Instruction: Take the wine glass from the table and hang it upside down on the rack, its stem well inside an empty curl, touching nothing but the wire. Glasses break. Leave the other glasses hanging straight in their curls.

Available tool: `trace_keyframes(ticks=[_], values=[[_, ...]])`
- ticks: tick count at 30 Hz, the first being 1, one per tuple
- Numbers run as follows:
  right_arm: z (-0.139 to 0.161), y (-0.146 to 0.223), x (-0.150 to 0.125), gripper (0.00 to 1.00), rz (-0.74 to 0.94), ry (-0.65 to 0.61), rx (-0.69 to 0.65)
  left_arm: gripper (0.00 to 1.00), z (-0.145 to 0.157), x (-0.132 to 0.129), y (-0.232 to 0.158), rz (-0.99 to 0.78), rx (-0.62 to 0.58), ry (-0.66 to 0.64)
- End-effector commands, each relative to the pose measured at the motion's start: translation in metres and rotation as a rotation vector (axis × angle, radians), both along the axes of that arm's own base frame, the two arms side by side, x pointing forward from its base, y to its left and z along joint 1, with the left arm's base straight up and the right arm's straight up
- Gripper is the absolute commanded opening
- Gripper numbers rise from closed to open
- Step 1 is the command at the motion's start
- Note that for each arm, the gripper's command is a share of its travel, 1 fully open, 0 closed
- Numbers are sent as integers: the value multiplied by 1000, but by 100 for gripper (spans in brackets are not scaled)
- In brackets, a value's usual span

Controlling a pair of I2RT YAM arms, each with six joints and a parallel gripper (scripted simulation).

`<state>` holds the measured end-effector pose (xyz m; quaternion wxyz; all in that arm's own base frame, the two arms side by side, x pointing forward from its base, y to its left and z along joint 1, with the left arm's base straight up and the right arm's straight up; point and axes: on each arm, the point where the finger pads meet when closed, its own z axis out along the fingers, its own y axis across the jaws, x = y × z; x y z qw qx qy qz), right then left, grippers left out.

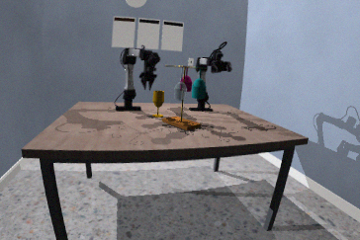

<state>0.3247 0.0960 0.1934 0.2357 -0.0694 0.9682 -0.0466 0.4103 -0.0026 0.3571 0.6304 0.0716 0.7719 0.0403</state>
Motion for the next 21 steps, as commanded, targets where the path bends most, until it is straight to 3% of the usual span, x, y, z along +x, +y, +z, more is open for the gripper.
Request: trace_keyframes(ticks=[1,9,12,21], values=[[11,20,-28,31,91,56,36,100,21,-10,-2,18,-52,-86],[8,50,-79,31,238,197,56,100,40,-24,0,39,-127,-174],[2,51,-80,31,238,219,45,100,29,-18,2,47,-127,-143],[8,66,-115,31,334,283,64,100,51,-35,0,45,-175,-228]])
